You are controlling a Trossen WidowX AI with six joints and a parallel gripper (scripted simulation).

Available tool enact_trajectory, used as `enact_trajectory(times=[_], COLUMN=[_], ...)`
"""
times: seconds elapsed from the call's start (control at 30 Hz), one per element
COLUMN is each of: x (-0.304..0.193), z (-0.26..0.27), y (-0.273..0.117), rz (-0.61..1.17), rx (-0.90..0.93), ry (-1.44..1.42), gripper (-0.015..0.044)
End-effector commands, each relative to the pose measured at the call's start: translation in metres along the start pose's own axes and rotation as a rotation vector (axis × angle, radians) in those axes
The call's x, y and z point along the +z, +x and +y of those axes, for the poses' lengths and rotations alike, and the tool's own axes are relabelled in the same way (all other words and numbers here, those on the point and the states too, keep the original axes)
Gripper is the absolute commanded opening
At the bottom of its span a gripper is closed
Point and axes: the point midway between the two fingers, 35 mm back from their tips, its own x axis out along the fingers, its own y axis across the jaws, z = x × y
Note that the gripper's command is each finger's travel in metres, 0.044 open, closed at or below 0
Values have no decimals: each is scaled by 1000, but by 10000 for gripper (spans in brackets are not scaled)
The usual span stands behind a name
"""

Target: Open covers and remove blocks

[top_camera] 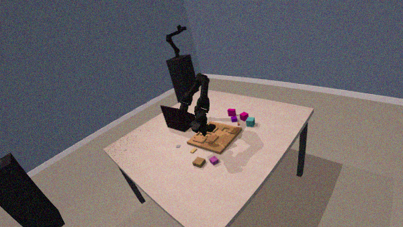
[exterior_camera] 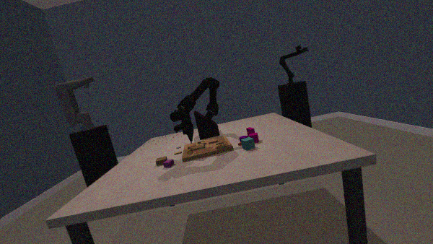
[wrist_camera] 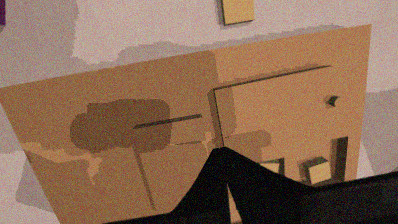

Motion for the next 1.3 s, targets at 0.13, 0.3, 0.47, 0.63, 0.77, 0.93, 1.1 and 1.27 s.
enact_trajectory(times=[0.13,0.3,0.47,0.63,0.77,0.93,1.1,1.27], x=[0,0,0,0,0,0,0,0], z=[0,0,0,0,0,0,0,0], y=[7,12,17,22,26,31,36,39], rz=[3,3,3,3,4,4,4,5], rx=[5,5,5,5,5,5,5,5], ry=[4,4,4,4,4,4,4,4], gripper=[0,0,0,0,0,0,0,0])
